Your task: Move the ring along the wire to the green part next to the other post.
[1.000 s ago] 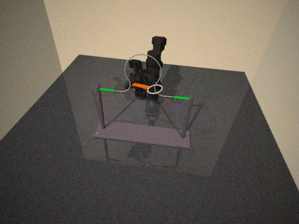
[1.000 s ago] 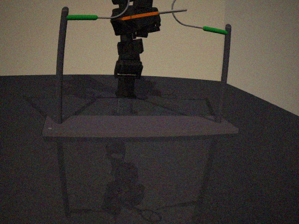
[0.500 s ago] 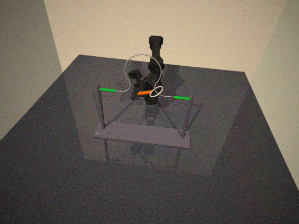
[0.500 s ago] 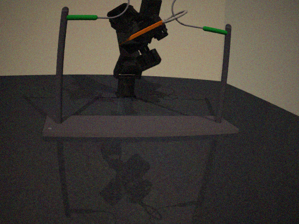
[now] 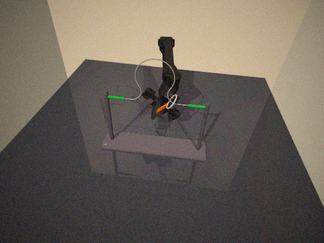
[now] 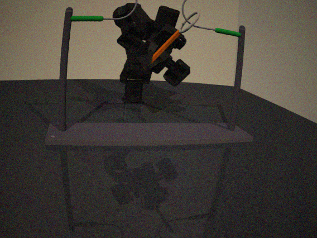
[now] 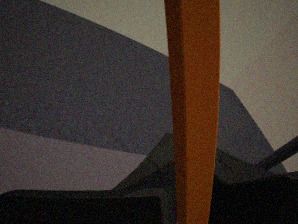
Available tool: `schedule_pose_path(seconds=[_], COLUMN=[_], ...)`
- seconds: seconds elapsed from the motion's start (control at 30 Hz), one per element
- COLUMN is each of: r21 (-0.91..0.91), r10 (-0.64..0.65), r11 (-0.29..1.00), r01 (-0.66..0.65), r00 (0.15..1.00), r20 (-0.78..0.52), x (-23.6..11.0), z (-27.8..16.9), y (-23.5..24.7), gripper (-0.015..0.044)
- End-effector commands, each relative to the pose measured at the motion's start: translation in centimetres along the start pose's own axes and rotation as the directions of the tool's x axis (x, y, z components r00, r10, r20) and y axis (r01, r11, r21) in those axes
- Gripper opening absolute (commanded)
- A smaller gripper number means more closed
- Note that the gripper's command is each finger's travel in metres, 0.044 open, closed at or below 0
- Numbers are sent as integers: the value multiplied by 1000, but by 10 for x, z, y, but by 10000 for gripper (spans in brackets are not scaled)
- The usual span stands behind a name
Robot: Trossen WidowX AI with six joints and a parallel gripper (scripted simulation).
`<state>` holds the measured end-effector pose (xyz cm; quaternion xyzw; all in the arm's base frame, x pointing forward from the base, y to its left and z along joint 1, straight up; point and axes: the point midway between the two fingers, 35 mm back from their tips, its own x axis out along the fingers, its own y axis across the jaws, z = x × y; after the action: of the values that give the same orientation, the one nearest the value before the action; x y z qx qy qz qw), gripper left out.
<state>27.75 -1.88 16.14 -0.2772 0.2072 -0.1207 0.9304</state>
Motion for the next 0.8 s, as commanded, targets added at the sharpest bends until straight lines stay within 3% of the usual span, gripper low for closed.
schedule_pose_path(seconds=[0.0, 0.77], r21=[86, 418], r10=[52, 239], r11=[995, 882], r01=[-51, -216], r00=[999, 971], r20=[-10, -1], x=[-2, -20], z=[-1, 18], y=[17, 82], gripper=[-150, -150])
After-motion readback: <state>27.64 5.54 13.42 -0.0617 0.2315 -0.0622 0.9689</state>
